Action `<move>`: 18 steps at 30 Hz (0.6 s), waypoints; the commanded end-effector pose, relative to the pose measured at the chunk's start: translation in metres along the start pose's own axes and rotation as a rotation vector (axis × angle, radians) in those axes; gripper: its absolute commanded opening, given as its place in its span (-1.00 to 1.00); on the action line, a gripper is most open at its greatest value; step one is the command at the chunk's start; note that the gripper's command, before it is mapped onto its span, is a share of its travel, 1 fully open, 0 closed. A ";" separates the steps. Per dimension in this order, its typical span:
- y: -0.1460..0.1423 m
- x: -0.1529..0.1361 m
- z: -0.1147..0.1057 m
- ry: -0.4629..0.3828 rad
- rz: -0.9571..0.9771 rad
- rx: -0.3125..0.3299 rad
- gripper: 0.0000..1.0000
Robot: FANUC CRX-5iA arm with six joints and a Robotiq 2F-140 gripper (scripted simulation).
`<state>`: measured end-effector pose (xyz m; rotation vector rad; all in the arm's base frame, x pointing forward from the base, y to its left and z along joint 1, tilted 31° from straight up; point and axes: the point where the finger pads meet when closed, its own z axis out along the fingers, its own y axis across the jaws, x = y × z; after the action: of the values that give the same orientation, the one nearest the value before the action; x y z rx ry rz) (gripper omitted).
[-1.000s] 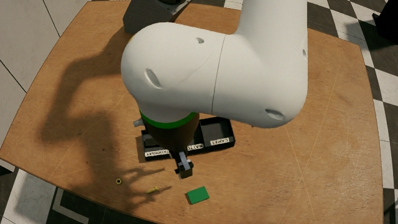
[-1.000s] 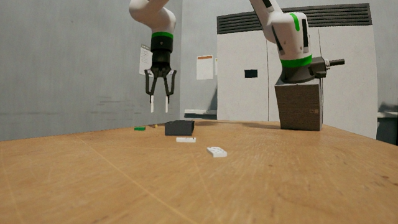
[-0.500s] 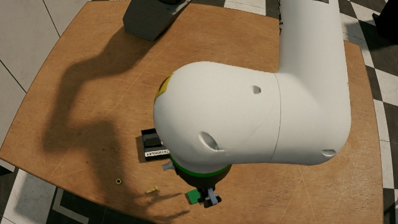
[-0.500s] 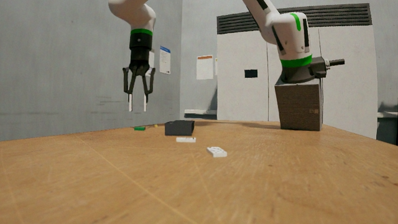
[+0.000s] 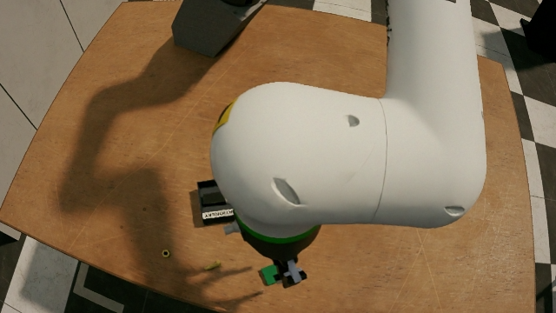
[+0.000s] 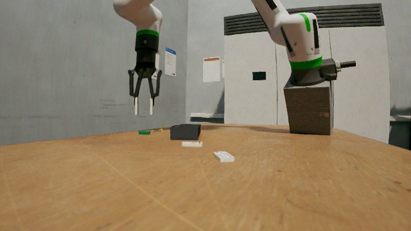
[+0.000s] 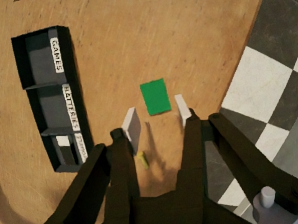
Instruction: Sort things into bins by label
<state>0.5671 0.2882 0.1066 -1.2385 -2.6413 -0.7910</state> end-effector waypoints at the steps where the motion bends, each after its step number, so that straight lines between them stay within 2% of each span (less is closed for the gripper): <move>1: -0.001 0.000 0.000 0.000 0.000 0.000 -0.20; 13: -0.001 0.000 0.000 0.000 0.000 0.000 -0.20; 18: -0.002 0.000 0.020 0.000 0.000 0.000 -0.20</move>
<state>0.5669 0.2917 0.0978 -1.2384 -2.6413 -0.7908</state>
